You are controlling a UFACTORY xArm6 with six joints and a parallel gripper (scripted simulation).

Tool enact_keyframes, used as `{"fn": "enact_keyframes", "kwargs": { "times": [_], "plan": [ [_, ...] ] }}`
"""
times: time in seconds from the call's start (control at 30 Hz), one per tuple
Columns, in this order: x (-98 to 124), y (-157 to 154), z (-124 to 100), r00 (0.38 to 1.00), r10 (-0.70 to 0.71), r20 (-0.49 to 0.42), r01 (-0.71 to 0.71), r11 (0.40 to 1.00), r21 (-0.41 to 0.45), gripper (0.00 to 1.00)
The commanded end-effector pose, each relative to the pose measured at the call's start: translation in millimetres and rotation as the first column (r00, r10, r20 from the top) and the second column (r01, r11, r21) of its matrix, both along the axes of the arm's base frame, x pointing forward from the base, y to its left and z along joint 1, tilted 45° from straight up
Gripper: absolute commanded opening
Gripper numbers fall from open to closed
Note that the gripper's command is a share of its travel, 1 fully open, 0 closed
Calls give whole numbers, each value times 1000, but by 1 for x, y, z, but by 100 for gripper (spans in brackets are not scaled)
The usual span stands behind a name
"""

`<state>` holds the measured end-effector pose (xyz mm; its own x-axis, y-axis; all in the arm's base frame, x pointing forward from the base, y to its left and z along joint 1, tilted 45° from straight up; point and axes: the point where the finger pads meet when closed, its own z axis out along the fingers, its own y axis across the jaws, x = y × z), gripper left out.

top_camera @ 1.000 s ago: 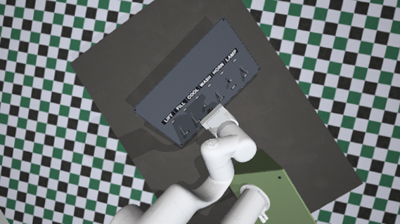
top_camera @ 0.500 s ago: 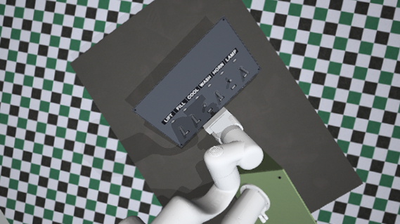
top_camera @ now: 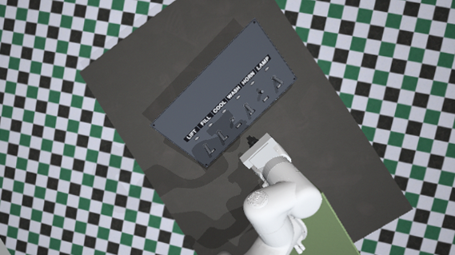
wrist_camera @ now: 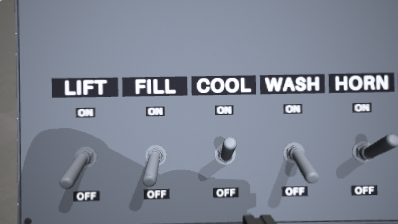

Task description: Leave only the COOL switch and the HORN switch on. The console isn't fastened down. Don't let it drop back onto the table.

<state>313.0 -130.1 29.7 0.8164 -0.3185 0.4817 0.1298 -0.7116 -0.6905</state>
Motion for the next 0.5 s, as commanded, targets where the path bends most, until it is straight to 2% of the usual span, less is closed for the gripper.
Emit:
{"fn": "enact_keyframes", "kwargs": {
  "times": [0.0, 0.13, 0.17, 0.47],
  "plan": [
    [-4, -5, 5, 1000, 1, 2, -1, 1000, 0, 0],
    [-4, -5, 5, 1000, 1, 2, -1, 1000, 0, 0],
    [-4, -5, 5, 1000, 1, 2, -1, 1000, 0, 100],
    [-4, -5, 5, 1000, 1, 2, -1, 1000, 0, 100]
  ]
}}
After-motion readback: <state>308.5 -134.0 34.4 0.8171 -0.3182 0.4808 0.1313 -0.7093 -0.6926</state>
